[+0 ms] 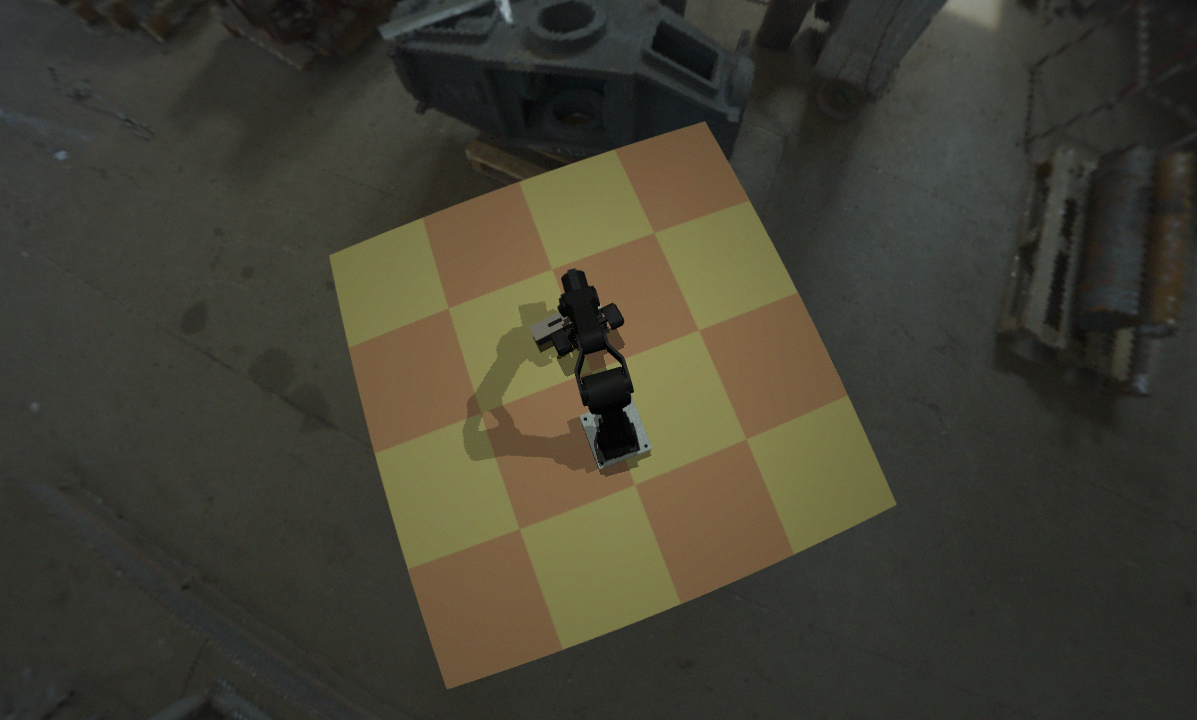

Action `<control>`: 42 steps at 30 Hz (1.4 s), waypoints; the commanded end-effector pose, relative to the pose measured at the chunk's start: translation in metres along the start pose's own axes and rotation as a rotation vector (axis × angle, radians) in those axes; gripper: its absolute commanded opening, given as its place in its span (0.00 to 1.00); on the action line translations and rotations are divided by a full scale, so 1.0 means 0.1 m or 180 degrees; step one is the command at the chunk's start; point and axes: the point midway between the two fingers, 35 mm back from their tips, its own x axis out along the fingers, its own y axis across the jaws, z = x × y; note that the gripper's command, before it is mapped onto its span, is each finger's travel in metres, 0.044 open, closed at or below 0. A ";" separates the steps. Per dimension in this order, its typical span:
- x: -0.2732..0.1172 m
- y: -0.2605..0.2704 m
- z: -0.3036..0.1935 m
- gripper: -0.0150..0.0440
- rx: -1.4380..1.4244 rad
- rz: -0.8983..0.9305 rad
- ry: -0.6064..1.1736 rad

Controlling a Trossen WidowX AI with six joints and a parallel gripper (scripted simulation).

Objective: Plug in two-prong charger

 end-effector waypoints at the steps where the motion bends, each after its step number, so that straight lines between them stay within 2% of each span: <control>1: -0.01 -0.01 0.01 0.25 -0.0013 -0.0010 -0.0002; 42: -0.02 -0.01 0.08 0.25 -0.0013 -0.0010 -0.0004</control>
